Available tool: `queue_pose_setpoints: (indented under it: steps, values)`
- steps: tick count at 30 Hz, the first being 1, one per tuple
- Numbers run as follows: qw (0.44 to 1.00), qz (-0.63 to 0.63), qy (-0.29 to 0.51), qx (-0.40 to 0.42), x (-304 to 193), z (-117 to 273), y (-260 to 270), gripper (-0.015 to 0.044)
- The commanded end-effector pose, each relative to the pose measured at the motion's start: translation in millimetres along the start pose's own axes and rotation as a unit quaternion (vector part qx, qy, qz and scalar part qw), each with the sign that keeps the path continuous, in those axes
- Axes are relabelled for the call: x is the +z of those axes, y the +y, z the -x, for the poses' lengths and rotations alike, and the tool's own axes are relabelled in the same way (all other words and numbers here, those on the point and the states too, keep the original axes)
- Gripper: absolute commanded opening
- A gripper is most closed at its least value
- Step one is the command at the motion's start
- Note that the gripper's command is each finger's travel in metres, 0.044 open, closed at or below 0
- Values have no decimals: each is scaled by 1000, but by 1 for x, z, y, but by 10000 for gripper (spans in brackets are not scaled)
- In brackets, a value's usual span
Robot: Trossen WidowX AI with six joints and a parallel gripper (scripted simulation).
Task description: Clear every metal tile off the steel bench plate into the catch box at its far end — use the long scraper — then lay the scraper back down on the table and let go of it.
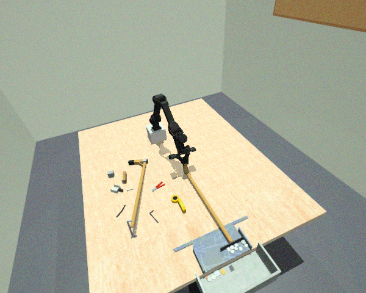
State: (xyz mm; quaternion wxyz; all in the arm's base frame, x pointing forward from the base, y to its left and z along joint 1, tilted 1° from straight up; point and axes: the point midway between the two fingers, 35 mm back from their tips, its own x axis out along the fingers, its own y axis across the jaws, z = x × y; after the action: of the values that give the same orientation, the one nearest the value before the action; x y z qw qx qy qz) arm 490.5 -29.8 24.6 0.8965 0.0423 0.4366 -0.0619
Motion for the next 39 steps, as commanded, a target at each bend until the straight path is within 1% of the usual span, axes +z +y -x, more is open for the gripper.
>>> queue_pose_setpoints:
  steps: [1, 38, 39]
  values:
    - [1000, 2, -9, 2, 12, -2, 1, 0]
    - [1000, 2, -11, 2, 52, -32, -3, 0]
    - [1000, 0, -4, 0, 43, -31, -3, 0]
